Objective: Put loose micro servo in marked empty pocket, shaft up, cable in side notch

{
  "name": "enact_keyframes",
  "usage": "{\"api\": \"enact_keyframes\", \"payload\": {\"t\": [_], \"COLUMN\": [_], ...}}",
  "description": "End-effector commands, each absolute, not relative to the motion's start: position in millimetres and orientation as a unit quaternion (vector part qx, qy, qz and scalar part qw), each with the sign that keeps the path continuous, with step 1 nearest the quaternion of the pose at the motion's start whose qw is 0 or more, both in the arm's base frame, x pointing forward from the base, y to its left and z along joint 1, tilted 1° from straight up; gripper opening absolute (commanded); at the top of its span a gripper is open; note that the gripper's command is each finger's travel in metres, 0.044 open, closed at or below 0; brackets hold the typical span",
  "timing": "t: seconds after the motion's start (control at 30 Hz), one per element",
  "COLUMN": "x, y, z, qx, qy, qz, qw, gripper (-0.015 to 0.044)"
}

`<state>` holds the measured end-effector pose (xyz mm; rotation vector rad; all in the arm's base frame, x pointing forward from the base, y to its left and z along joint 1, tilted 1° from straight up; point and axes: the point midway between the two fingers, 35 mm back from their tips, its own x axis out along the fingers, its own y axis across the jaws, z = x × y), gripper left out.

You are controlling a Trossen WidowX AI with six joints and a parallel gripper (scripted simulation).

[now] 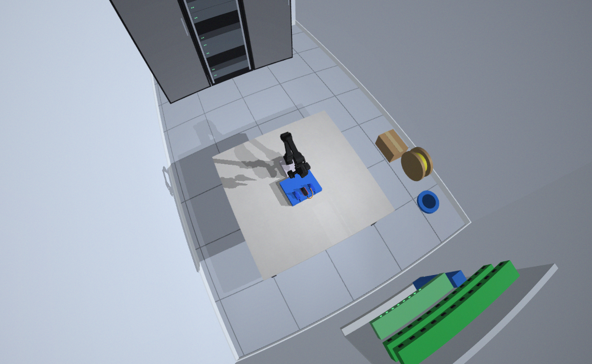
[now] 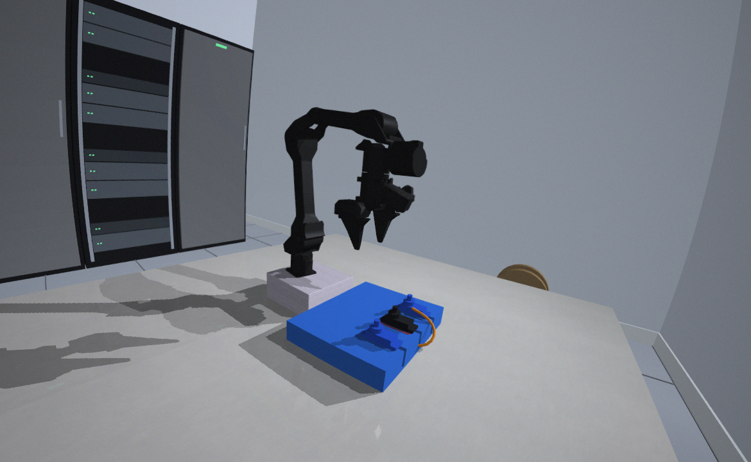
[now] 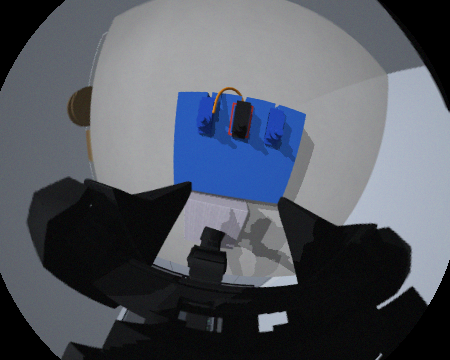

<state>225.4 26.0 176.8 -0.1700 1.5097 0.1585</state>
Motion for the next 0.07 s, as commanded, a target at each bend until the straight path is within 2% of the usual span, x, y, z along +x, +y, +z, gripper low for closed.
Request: {"api": "enact_keyframes", "payload": {"t": [0.0,0.03], "x": [225.2,225.2], "y": [26.0,26.0], "z": [177.0,177.0], "qx": [-0.076,-0.076], "qy": [0.684,0.684], "qz": [0.071,0.071], "qw": [0.722,0.722], "gripper": [0.044,0.044]}}
